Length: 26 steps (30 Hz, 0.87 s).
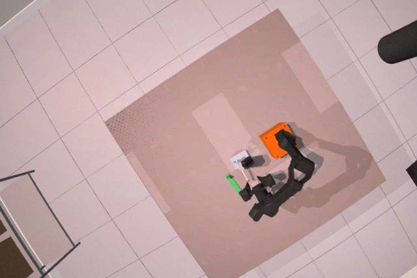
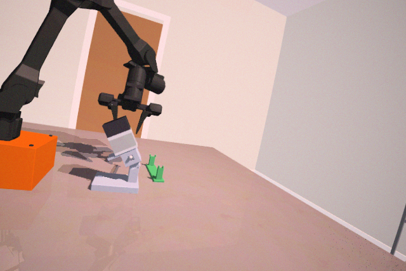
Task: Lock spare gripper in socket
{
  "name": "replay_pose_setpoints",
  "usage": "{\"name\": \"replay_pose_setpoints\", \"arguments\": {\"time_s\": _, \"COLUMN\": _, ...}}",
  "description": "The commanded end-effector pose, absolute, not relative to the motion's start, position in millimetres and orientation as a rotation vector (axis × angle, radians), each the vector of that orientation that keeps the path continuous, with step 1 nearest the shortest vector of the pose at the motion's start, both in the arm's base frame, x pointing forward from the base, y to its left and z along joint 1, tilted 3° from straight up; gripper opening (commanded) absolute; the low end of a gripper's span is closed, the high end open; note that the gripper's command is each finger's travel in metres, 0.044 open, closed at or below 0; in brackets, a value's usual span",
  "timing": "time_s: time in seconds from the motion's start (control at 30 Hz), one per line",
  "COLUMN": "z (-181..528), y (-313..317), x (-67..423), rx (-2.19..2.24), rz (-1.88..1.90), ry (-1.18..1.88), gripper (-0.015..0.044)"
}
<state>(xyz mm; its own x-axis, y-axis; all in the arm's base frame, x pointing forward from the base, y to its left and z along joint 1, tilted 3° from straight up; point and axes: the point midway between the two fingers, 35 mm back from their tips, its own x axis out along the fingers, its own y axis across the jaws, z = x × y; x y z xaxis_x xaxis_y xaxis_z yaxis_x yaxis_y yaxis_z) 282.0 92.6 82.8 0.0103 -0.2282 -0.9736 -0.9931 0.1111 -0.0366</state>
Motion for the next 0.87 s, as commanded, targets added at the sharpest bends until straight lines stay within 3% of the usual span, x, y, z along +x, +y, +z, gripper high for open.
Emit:
{"name": "replay_pose_setpoints", "arguments": {"time_s": 0.0, "z": 81.7, "y": 92.1, "x": 280.9, "rx": -1.3, "rz": 0.994, "ry": 1.411, "gripper": 0.0384}}
{"name": "replay_pose_setpoints", "arguments": {"time_s": 0.1, "z": 81.7, "y": 92.1, "x": 280.9, "rx": -1.3, "rz": 0.994, "ry": 1.411, "gripper": 0.044}}
{"name": "replay_pose_setpoints", "arguments": {"time_s": 0.83, "z": 81.7, "y": 92.1, "x": 280.9, "rx": -1.3, "rz": 0.994, "ry": 1.411, "gripper": 0.044}}
